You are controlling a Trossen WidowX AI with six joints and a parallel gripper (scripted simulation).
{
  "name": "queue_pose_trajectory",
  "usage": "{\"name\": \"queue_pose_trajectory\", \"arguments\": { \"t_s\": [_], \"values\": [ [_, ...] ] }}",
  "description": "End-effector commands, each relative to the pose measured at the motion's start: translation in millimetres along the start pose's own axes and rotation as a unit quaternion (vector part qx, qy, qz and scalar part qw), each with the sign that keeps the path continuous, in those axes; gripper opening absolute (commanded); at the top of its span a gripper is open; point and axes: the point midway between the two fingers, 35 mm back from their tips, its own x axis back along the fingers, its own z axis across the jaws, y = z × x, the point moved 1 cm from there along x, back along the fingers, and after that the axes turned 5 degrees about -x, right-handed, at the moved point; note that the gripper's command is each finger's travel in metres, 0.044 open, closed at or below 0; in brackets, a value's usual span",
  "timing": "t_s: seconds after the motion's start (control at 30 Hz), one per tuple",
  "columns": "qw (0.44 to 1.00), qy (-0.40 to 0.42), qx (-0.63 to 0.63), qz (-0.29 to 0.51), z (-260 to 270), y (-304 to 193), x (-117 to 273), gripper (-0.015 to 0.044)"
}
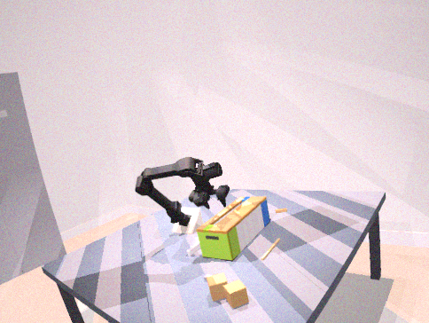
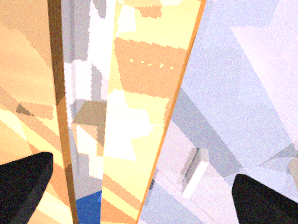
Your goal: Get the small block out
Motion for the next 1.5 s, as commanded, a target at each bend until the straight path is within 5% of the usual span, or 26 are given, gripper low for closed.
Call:
{"name": "queue_pose_trajectory", "arguments": {
  "t_s": [0.0,1.47],
  "values": [
    [0.998,-0.033,-0.043,-0.031,-7,-8,-1,0.04],
    [0.998,-0.032,-0.044,-0.031,-8,7,-58,0.04]
  ]
}}
